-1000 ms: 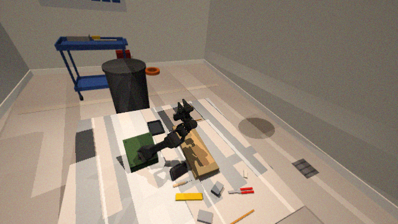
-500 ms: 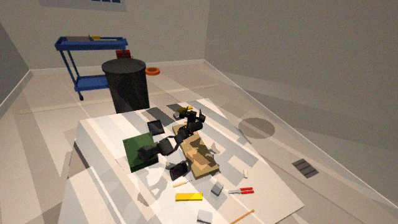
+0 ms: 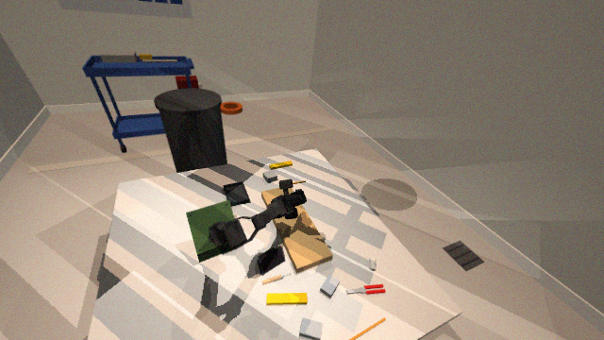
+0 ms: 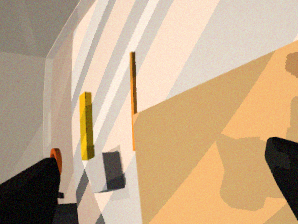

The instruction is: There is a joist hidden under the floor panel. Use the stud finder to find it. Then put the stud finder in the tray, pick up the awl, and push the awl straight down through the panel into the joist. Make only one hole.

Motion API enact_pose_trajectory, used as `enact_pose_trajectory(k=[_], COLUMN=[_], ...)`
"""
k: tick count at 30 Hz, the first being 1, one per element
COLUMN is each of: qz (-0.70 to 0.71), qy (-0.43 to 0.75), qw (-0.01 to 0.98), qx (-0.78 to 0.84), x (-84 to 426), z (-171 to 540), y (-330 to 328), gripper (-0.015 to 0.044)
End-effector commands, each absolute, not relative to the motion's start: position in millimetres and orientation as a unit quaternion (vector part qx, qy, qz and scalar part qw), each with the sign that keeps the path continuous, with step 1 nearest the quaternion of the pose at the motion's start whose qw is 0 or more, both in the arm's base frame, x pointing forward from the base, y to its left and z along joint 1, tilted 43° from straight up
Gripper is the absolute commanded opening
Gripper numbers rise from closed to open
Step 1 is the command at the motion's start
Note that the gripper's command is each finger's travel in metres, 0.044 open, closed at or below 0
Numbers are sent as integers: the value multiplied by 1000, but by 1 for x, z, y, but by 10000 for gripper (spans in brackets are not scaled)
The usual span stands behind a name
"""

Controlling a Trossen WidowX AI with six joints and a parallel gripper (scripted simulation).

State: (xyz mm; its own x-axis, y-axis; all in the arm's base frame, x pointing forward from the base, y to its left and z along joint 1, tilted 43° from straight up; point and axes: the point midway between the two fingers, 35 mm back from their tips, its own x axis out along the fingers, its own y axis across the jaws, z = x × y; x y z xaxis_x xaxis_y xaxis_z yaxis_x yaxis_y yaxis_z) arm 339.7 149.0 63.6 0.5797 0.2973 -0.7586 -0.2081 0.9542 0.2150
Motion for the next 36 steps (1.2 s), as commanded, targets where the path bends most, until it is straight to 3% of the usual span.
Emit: enact_pose_trajectory(k=[1,8,15,36], qz=[-111,-340,-527,-540], qy=[482,444,325,312], qw=[859,813,767,764], qx=[130,166,166,164], x=[303,255,201,196], z=[60,74,110,108], y=[75,7,-55,-55], gripper=[440,440,440,440])
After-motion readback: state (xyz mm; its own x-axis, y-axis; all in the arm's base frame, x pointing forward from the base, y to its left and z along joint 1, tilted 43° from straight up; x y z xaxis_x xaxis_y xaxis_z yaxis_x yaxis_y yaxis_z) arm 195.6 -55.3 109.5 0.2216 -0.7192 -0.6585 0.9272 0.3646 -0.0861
